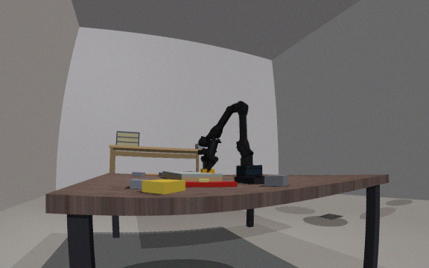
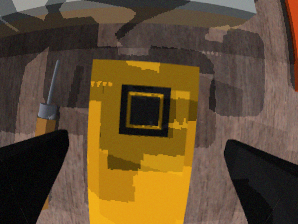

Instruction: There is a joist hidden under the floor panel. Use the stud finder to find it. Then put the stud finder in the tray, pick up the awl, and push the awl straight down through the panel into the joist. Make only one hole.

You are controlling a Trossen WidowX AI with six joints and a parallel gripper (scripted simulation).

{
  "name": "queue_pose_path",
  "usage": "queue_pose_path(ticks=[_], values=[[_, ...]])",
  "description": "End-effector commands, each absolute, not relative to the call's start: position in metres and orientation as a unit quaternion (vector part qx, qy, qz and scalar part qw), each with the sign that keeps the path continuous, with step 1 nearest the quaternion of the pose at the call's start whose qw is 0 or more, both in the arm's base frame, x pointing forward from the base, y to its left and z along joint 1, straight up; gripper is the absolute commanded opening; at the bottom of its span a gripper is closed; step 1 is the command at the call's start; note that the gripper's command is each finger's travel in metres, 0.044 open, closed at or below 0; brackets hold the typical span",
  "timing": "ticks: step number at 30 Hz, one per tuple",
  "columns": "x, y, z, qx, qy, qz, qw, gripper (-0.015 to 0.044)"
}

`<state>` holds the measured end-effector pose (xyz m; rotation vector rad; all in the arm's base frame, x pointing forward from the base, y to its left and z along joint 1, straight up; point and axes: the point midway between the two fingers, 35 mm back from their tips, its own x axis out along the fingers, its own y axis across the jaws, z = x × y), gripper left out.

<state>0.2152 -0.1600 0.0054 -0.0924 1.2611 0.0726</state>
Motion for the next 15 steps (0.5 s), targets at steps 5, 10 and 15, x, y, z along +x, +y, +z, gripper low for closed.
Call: queue_pose_path(ticks=[5, 10, 15], values=[[0.2129, -0.1576, -0.0104, -0.037, 0.593, 0.036, 0.803, 0.0440], [0.2127, -0.1574, -0.0127, -0.037, 0.593, 0.036, 0.803, 0.0387], [0.2127, -0.1574, -0.0127, -0.037, 0.593, 0.036, 0.803, 0.0315]])
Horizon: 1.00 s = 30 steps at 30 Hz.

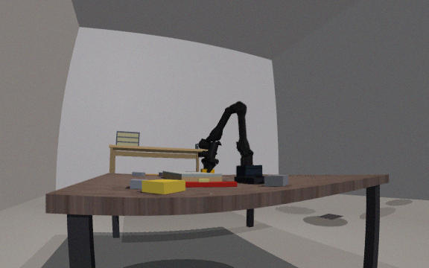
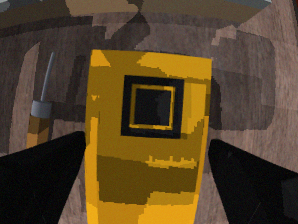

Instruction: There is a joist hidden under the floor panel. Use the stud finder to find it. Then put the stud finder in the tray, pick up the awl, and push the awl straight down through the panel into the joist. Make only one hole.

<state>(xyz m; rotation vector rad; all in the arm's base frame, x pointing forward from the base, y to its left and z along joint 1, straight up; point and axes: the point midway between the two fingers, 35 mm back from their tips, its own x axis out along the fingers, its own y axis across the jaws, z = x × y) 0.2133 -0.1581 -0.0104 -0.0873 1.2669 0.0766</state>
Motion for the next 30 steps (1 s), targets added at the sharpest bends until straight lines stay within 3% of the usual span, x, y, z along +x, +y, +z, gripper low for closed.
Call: queue_pose_path(ticks=[1, 22, 28, 30], values=[[0.213, -0.157, -0.013, -0.037, 0.593, 0.036, 0.803, 0.0308], [0.213, -0.157, -0.013, -0.037, 0.593, 0.036, 0.803, 0.0168], [0.215, -0.160, 0.008, -0.037, 0.593, 0.036, 0.803, 0.0011], [0.216, -0.161, 0.022, -0.037, 0.593, 0.036, 0.803, 0.0000]])
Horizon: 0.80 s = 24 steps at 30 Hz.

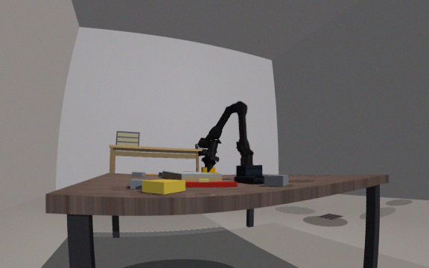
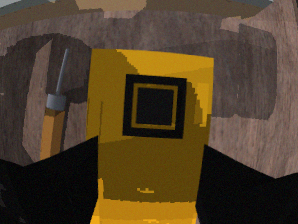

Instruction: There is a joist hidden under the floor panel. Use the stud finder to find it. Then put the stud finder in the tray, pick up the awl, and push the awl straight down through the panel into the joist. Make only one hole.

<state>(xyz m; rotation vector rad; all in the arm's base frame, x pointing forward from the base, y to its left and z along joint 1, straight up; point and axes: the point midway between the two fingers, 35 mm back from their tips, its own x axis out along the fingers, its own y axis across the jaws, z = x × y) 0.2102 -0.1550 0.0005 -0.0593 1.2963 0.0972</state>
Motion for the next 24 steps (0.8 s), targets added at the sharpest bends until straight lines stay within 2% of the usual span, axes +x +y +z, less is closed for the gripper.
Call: queue_pose_path(ticks=[1, 9, 14, 24], values=[[0.217, -0.161, 0.029, -0.037, 0.593, 0.036, 0.803, 0.0000], [0.212, -0.157, 0.084, -0.037, 0.593, 0.036, 0.803, 0.0000], [0.212, -0.156, 0.090, -0.037, 0.593, 0.036, 0.803, 0.0000], [0.248, -0.163, 0.101, -0.042, 0.593, 0.041, 0.803, 0.0000]])
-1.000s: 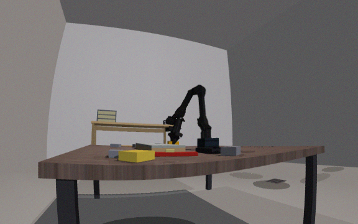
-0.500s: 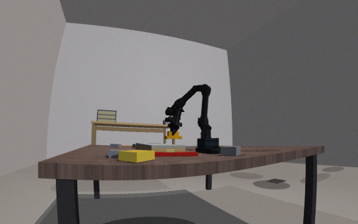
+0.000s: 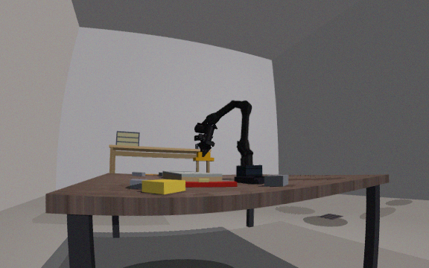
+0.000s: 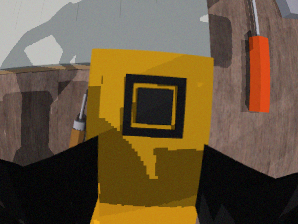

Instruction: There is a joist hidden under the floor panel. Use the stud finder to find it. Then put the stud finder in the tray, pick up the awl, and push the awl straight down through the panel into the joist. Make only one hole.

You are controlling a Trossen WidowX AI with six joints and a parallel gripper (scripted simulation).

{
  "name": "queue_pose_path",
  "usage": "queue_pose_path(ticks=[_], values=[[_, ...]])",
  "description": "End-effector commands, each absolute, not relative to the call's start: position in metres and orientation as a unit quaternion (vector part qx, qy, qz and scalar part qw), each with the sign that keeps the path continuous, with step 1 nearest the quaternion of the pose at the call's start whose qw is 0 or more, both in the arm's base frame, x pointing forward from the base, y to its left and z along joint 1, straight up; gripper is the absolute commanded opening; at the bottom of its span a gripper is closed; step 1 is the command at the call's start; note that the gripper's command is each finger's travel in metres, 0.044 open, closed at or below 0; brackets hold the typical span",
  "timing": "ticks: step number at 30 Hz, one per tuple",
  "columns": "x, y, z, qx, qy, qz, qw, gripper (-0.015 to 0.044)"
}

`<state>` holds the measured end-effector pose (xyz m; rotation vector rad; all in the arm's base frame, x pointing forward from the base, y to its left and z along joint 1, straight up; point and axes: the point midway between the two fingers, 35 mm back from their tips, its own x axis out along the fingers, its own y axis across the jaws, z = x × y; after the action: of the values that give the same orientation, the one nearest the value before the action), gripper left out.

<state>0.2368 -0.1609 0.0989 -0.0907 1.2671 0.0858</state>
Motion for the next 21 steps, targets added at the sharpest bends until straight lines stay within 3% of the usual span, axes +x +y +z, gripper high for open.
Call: queue_pose_path(ticks=[1, 21], values=[[0.252, -0.163, 0.102, -0.042, 0.593, 0.042, 0.803, 0.0000], [0.348, -0.157, 0.115, -0.052, 0.589, 0.054, 0.805, 0.0000]])
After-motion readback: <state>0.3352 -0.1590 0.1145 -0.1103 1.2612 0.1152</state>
